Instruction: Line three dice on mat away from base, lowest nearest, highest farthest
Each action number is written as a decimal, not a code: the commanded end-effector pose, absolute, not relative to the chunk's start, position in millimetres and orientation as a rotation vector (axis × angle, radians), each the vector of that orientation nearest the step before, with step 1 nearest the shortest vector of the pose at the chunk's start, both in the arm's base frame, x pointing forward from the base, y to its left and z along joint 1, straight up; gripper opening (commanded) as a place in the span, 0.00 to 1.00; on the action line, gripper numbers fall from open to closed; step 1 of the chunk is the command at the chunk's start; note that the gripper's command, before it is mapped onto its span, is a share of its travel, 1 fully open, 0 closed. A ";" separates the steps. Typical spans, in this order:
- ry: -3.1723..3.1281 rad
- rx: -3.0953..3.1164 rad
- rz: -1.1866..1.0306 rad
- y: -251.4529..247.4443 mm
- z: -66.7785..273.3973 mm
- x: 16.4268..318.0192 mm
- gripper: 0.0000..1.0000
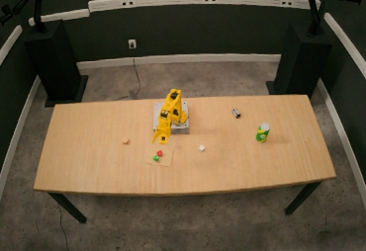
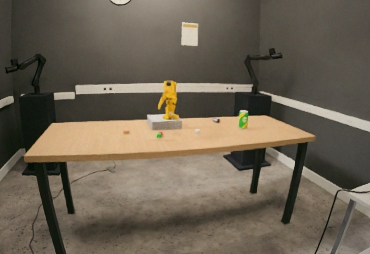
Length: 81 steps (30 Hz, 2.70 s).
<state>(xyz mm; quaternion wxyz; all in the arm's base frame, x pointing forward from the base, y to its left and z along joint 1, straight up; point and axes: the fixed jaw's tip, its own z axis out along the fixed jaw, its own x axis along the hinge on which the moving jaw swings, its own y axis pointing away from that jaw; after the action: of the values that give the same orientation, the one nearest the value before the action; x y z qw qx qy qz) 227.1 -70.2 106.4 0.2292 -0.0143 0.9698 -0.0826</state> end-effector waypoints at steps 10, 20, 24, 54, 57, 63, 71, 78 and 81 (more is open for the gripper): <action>2.585 -0.556 -0.083 28.1 102.9 236.4 0.31; 2.479 -0.918 0.020 95.9 99.2 217.9 0.31; 2.420 -1.068 0.064 122.5 97.7 204.1 0.31; 2.333 -1.351 0.131 164.4 85.9 170.2 0.31; 2.385 -1.382 0.115 162.8 73.2 168.4 0.31; 2.509 -1.453 0.076 156.9 44.3 162.0 0.31; 2.670 -1.546 0.019 145.1 8.9 149.0 0.31; 2.721 -1.576 -0.001 140.4 -1.6 143.8 0.31; 2.721 -1.576 -0.001 140.4 -1.7 143.8 0.31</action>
<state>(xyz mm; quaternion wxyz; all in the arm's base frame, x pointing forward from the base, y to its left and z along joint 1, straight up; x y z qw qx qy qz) 146.0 140.3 1.3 0.0043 -0.5017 0.8650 0.0003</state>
